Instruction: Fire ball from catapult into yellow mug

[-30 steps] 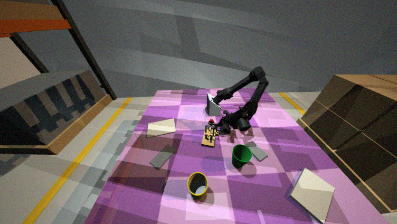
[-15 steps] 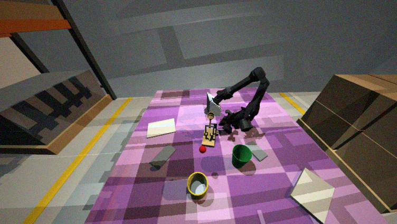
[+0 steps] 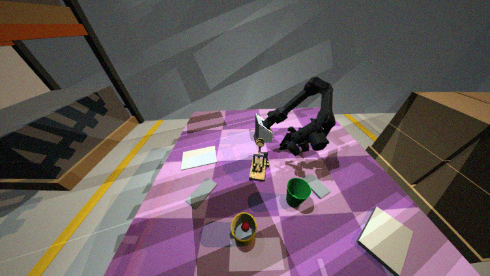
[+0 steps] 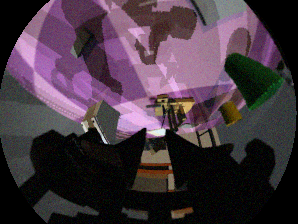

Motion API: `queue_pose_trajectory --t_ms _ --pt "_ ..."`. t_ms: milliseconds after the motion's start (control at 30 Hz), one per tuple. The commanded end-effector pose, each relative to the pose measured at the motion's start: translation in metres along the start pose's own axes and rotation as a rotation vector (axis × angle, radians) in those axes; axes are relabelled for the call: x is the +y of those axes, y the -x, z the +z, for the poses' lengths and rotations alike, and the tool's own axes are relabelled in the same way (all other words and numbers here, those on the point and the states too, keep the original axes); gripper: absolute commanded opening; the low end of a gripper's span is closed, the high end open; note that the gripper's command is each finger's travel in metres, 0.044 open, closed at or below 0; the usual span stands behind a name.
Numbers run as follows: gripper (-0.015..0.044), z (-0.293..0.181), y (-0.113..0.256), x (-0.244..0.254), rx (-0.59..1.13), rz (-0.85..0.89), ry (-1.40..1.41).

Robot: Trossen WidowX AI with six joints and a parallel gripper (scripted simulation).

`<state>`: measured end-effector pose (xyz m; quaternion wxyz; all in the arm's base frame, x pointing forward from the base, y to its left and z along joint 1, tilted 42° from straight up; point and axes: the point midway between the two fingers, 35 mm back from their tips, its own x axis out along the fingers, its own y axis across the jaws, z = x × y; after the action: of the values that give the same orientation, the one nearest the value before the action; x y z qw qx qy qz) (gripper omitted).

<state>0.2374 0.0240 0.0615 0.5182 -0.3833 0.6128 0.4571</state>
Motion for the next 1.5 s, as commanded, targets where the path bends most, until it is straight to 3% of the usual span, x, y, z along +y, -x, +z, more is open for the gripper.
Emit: queue_pose_trajectory --t_ms 0,267,800,1467 --pt "0.0236 -0.001 0.003 -0.021 -0.044 -0.016 -0.109" --pt "0.044 -0.017 0.005 -0.066 -0.117 -0.052 -0.372" --pt "0.044 -0.043 0.011 -0.141 -0.326 -0.064 -0.772" --pt "0.044 -0.112 0.015 -0.241 -0.679 -0.017 -1.317"
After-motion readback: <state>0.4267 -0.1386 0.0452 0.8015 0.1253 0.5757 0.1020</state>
